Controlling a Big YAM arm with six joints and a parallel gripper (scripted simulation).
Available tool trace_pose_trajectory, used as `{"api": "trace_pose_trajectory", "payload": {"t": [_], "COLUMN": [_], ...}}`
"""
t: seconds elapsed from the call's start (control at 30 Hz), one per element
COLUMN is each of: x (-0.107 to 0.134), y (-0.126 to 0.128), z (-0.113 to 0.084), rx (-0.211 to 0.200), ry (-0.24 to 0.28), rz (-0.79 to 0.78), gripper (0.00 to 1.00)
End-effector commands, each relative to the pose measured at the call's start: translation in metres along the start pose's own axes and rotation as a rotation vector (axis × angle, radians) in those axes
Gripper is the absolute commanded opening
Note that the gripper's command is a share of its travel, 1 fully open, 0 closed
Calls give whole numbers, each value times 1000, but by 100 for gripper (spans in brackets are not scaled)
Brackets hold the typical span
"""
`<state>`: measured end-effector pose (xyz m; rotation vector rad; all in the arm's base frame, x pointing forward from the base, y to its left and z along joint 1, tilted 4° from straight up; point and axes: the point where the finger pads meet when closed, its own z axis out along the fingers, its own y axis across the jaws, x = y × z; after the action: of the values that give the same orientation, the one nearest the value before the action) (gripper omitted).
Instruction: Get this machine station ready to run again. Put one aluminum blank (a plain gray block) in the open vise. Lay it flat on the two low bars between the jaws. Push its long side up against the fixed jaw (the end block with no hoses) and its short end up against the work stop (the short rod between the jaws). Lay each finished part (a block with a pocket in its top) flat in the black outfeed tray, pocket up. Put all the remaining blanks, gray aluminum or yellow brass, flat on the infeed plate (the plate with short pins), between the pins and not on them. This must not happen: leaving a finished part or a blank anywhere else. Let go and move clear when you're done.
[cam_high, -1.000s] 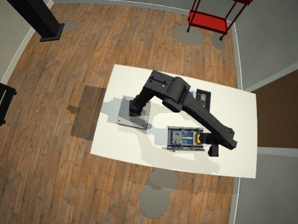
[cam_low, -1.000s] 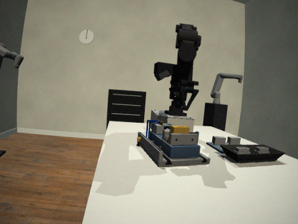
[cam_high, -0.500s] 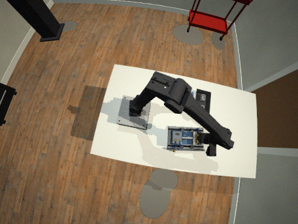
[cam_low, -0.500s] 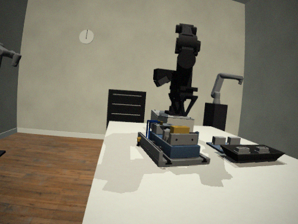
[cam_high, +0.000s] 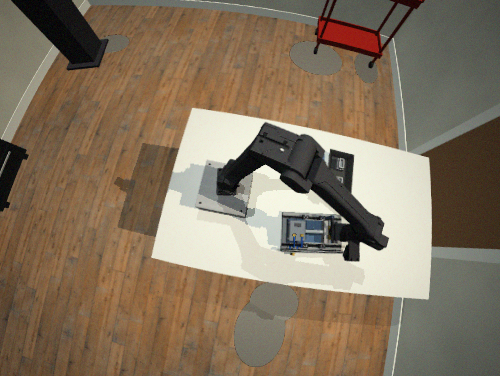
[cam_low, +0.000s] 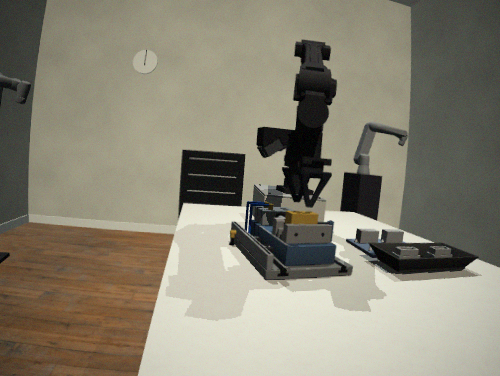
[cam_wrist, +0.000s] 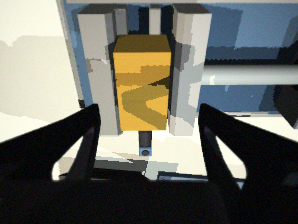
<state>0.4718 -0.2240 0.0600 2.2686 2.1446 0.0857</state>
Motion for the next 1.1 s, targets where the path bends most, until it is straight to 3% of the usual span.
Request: {"api": "trace_pose_trajectory", "payload": {"t": [0.0,0.37,0.57,1.07], "x": [1,1,0,1], "y": [6,7,11,11], "z": [7,19,8,2], "rx": [-15,-12,-38,-47], "ry": [-5,-4,-14,-18], "rz": [9,8,6,4], "gripper": [64,64,64,64]}}
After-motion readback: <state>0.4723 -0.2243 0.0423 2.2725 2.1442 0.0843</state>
